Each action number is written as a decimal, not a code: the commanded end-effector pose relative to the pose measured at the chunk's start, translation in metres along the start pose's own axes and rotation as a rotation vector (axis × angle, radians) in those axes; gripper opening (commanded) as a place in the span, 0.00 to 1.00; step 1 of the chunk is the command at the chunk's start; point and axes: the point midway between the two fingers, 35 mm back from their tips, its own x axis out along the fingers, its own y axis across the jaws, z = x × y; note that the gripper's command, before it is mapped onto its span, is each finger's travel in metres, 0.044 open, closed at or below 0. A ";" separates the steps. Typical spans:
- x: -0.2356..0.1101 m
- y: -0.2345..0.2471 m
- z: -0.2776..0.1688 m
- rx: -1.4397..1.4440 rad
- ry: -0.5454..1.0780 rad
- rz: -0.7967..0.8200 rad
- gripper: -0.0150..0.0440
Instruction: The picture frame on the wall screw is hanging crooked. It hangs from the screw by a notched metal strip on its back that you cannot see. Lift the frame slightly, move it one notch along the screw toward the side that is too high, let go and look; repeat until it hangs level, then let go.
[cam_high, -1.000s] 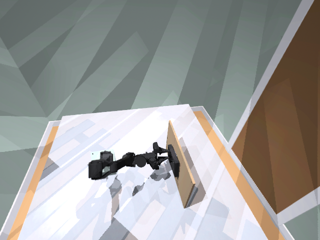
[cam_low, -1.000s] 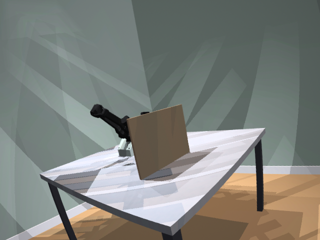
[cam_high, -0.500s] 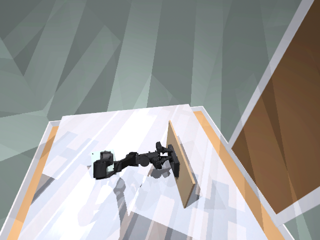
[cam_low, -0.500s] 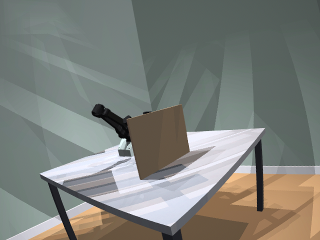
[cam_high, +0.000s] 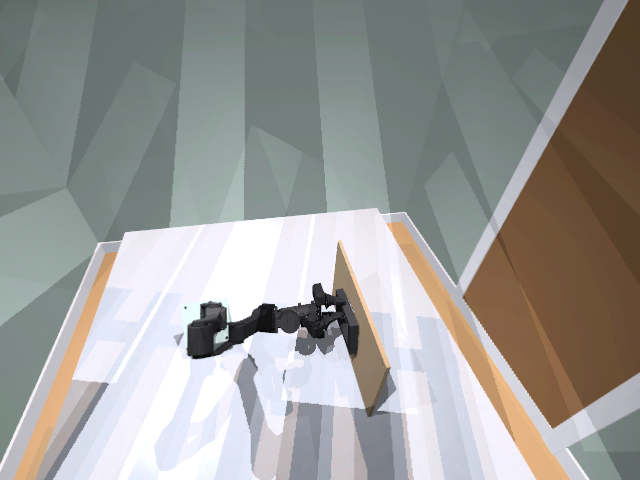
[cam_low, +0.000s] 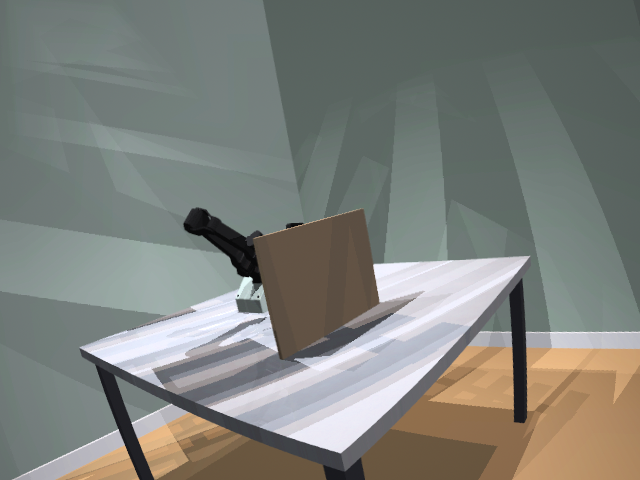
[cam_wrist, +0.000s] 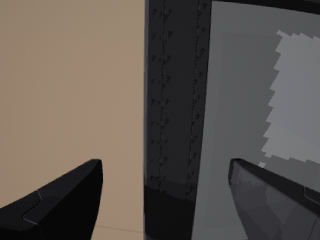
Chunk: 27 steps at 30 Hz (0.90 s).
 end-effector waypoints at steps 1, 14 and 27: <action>0.000 0.000 0.001 0.005 -0.006 -0.002 0.69; 0.000 0.000 0.001 0.005 -0.006 -0.002 0.69; 0.001 0.000 0.002 0.005 -0.006 -0.002 0.47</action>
